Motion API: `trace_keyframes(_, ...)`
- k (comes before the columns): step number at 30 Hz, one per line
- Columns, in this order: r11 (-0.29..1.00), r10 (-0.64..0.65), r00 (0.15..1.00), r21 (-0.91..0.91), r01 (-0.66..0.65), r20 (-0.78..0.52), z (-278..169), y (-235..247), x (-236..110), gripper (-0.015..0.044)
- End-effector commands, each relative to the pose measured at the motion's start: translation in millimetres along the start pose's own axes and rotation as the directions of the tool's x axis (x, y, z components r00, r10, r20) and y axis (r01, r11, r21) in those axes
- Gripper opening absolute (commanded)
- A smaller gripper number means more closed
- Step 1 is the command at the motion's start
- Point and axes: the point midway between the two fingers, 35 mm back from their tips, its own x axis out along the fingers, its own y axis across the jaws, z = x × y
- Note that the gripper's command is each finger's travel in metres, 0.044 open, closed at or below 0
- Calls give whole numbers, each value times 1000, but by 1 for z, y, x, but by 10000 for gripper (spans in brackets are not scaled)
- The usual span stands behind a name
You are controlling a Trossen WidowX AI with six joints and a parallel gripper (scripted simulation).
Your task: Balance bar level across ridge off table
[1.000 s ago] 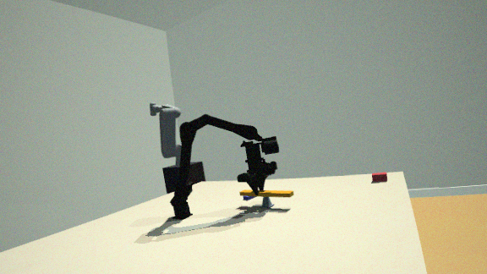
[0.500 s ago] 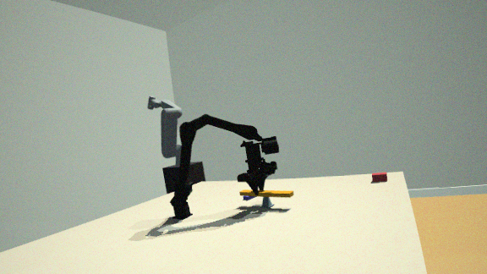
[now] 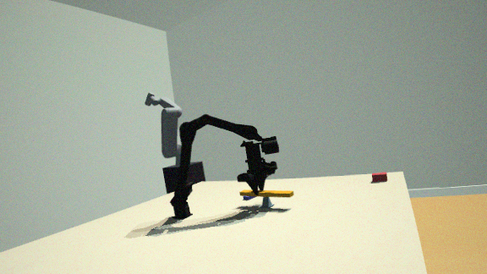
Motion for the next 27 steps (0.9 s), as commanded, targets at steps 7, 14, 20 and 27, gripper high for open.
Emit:
trace_keyframes(7,1000,0,1000,0,0,0,0,0,0,171)
trace_keyframes(14,1000,0,1000,0,0,0,0,0,0,172)
trace_keyframes(20,1000,0,1000,0,0,0,0,0,0,173)
trace_keyframes(27,1000,0,1000,0,0,0,0,0,0,185)
